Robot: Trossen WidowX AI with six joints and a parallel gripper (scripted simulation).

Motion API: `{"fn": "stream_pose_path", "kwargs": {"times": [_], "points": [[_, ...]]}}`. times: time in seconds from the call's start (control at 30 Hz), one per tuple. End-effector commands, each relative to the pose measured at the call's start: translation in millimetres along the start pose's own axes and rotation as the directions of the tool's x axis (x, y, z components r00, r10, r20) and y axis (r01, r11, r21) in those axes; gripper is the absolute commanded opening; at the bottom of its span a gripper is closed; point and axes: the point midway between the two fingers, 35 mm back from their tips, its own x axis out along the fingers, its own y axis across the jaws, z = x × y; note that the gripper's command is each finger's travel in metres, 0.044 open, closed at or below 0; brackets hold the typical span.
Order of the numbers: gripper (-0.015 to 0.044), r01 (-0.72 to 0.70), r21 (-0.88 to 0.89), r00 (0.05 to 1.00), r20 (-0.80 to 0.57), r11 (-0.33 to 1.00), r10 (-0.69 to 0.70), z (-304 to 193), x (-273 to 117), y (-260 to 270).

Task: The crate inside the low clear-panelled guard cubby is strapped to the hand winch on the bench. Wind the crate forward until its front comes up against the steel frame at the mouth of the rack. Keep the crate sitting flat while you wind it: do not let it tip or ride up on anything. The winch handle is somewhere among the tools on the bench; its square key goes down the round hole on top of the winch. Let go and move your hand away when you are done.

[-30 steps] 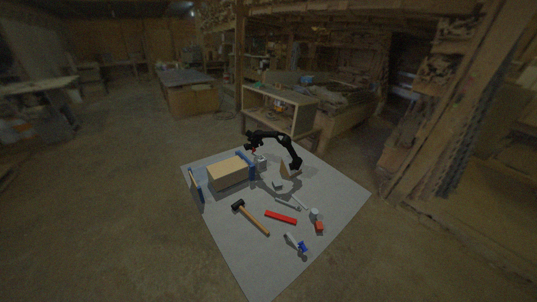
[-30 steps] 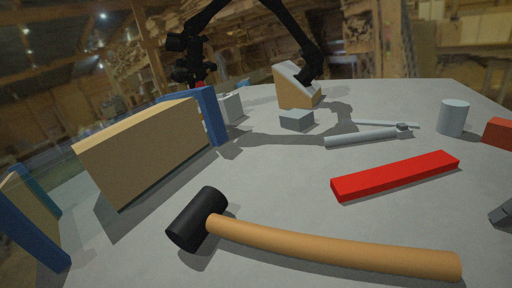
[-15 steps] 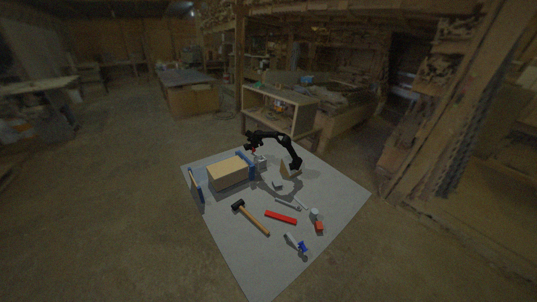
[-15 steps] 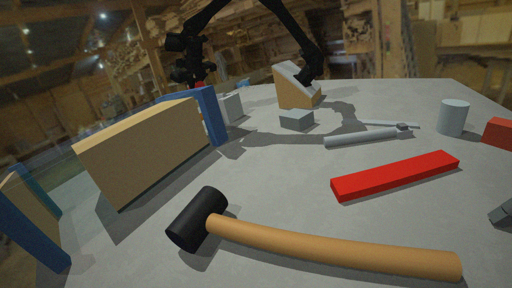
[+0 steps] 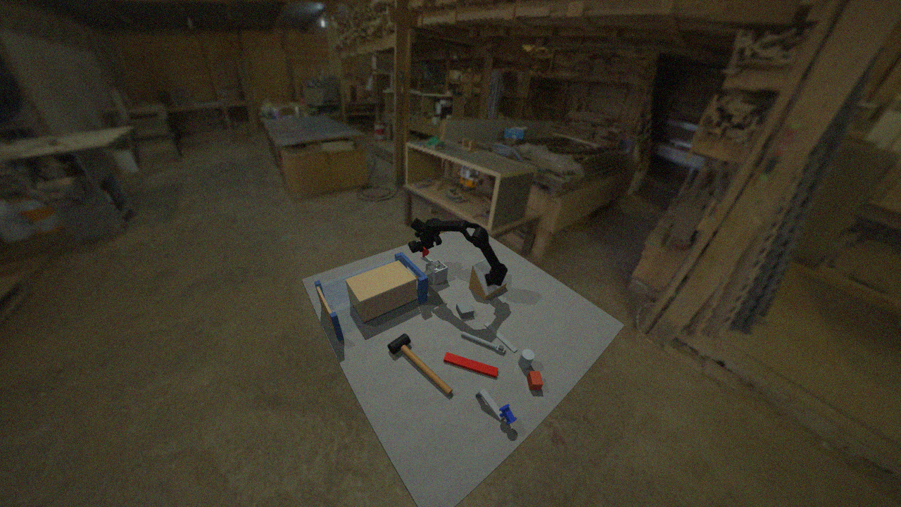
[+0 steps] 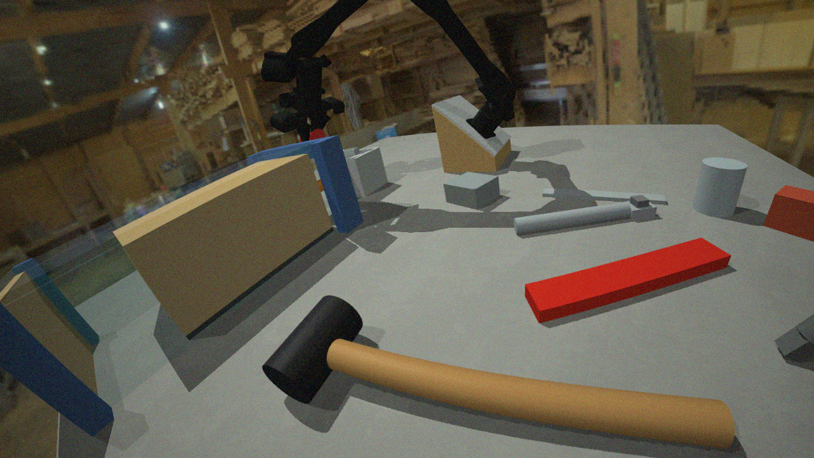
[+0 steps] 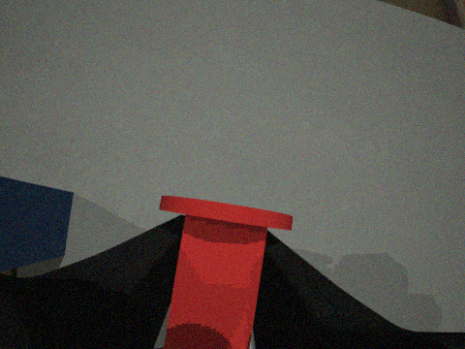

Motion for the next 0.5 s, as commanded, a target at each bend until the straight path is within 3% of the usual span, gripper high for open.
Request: {"fn": "stream_pose_path", "kwargs": {"times": [0.0,0.47], "points": [[0.0000,-0.042,-0.041,0.998,-0.041,0.998,0.040,-20,-2,27],[0.0000,-0.042,-0.041,0.998,-0.042,0.998,0.041,-30,-7,38]]}}
